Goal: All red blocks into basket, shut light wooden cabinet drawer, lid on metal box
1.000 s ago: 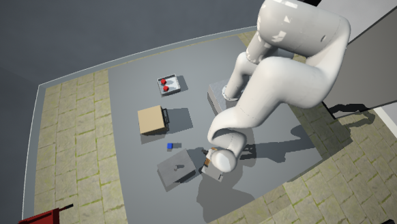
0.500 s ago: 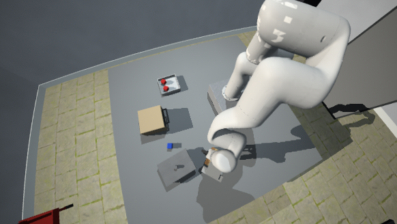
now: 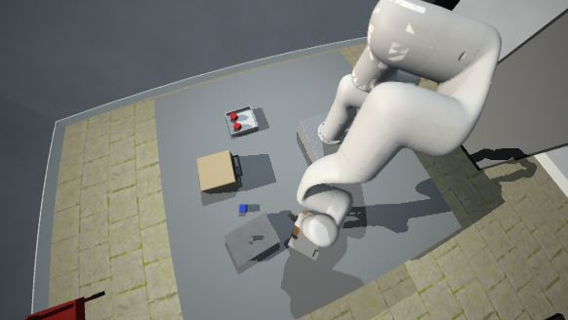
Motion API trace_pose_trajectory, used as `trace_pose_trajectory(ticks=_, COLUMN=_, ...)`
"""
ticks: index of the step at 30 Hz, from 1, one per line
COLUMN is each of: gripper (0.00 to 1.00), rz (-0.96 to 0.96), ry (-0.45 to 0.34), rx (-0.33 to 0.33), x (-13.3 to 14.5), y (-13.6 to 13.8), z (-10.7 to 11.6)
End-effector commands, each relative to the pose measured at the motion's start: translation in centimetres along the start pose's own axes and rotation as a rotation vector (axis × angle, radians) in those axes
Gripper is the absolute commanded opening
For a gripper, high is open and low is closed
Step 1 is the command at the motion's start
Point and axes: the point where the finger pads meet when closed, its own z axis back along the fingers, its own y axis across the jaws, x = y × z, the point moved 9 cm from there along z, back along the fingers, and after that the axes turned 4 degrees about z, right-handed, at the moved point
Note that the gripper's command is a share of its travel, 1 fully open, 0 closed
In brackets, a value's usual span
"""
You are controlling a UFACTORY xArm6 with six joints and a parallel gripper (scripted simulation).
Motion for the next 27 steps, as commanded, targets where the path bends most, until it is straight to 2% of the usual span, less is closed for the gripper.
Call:
trace_pose_trajectory(ticks=1, gripper=0.90, rz=0.000, ry=0.004, rx=0.000, x=-0.1, y=0.0, z=0.1)
trace_pose_trajectory(ticks=16, gripper=0.90, rz=0.000, ry=0.004, rx=0.000, x=-0.1, y=0.0, z=-1.1)
trace_pose_trajectory(ticks=27, gripper=0.90, rz=0.000, ry=0.004, rx=0.000, x=-0.1, y=0.0, z=-2.7)
